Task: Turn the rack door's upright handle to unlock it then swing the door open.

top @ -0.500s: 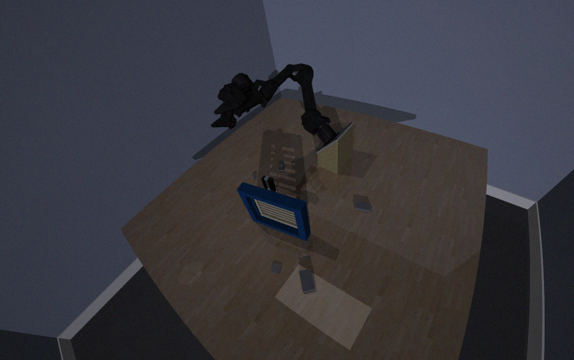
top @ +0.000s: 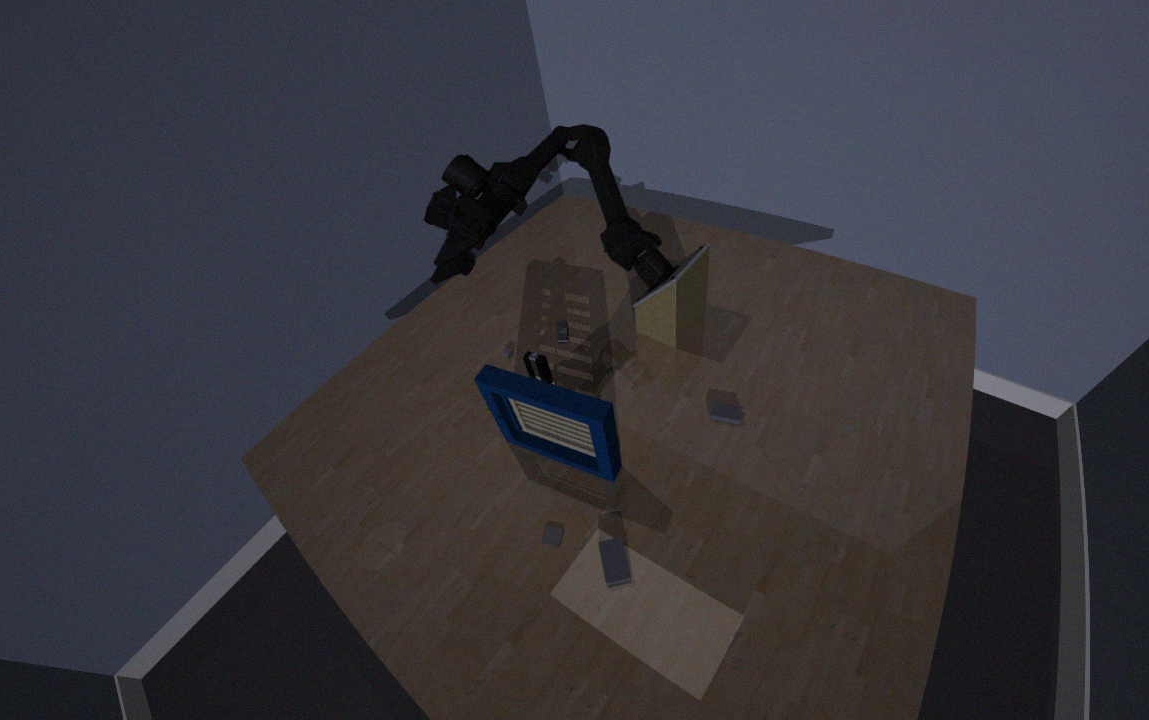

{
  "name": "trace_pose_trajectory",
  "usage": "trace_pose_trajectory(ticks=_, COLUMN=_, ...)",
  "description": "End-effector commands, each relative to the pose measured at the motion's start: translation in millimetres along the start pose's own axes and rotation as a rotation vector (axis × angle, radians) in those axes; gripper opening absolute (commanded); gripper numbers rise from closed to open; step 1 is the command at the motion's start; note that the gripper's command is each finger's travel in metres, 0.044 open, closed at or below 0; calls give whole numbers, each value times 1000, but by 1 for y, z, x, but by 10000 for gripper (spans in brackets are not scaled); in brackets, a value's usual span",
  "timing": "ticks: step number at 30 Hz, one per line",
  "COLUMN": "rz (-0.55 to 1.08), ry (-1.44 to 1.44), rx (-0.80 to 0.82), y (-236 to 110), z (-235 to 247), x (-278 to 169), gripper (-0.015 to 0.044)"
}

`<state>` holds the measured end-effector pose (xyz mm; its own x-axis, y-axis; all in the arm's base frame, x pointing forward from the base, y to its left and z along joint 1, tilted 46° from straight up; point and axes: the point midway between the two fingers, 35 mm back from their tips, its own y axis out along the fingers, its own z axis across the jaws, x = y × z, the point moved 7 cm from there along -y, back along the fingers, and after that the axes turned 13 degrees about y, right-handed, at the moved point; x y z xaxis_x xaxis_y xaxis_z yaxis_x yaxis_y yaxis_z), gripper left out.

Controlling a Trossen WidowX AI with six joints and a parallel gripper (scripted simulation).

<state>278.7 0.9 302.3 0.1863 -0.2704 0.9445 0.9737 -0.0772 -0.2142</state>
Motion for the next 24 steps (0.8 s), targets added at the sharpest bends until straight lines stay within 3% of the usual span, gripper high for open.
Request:
trace_pose_trajectory(ticks=1, rz=96, ry=-3, rx=-44, y=13, z=2, x=-9, gripper=291)
trace_pose_trajectory(ticks=24, rz=622, ry=-128, rx=-356, y=64, z=15, x=-67, gripper=291)
